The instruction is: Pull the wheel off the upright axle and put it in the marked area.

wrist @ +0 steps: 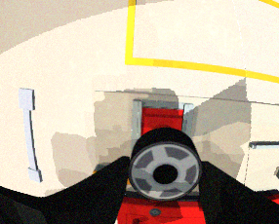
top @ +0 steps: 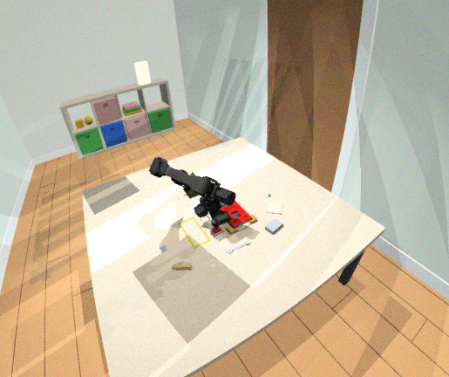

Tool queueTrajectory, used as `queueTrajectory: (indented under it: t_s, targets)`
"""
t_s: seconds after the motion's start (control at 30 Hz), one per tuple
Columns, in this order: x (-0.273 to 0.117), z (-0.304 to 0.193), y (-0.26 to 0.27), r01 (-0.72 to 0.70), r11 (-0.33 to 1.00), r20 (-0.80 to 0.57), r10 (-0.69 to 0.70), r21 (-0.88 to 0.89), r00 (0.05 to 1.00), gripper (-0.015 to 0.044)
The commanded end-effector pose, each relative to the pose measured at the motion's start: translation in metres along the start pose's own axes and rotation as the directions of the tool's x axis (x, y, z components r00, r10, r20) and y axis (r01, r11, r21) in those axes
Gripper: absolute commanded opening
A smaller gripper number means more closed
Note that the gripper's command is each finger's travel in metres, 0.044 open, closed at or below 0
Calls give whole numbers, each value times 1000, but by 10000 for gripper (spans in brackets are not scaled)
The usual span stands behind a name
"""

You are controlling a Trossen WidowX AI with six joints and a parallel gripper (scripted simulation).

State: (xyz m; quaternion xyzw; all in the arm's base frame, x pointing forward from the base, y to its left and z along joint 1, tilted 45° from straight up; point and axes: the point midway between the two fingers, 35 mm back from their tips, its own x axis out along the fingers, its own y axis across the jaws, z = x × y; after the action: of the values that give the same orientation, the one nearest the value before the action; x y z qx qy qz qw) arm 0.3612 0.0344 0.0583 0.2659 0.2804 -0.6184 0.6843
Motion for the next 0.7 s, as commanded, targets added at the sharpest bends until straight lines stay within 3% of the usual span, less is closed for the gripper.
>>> queueTrajectory:
  t_s: [0.0,0.67]
  targets:
    - [-4,-1,0,-4,1000,-4,4,3,1000,0]
    - [-10,-1,0,-5,1000,-4,5,2,1000,0]
